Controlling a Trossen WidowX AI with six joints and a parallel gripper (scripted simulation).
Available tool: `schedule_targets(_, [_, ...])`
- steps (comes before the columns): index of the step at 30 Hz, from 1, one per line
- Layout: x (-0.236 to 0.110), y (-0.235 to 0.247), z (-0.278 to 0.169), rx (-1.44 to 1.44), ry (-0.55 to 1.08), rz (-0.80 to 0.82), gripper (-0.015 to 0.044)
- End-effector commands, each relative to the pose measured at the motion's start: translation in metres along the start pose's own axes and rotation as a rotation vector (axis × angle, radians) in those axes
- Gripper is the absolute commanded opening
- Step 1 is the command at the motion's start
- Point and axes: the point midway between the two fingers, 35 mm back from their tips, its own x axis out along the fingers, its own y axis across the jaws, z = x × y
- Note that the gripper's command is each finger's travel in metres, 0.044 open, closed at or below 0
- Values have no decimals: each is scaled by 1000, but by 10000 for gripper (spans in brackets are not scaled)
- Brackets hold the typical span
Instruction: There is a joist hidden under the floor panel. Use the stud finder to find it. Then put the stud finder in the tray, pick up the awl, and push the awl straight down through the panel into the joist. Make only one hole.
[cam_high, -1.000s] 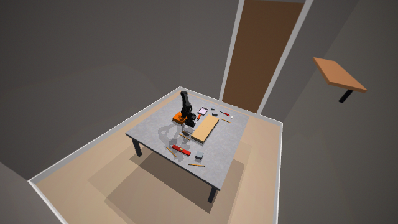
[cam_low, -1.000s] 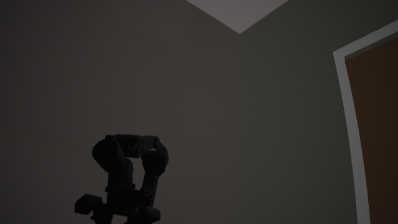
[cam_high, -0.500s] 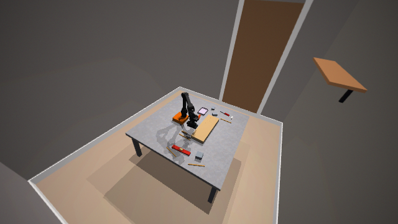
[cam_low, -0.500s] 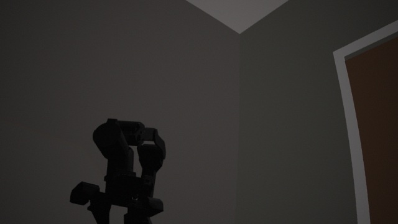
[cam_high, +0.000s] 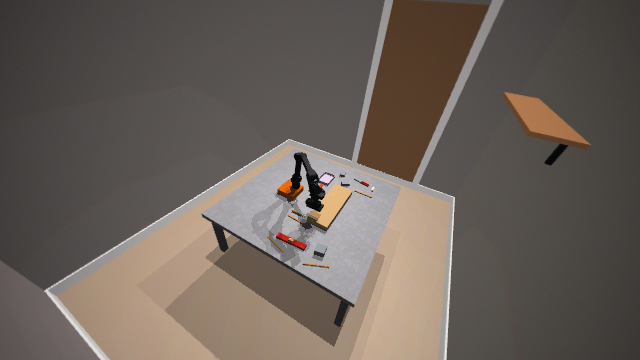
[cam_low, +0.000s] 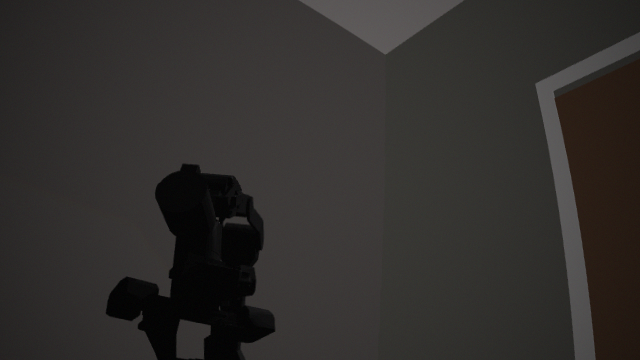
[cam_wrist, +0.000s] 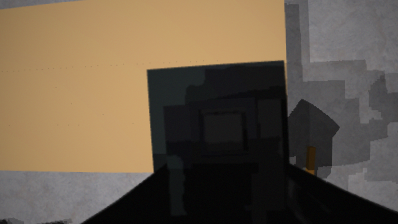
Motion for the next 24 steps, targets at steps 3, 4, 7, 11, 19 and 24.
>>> schedule_targets(3, [5, -7, 25, 15, -6, -8, 0])
schedule_targets(4, [7, -8, 29, 17, -6, -9, 0])
schedule_targets(7, [11, -10, 40, 24, -8, -11, 0])
schedule_targets(11, [15, -12, 50, 29, -10, -13, 0])
schedule_targets(19, [23, -12, 48, 29, -10, -13, 0])
schedule_targets(24, [31, -13, 47, 29, -10, -13, 0])
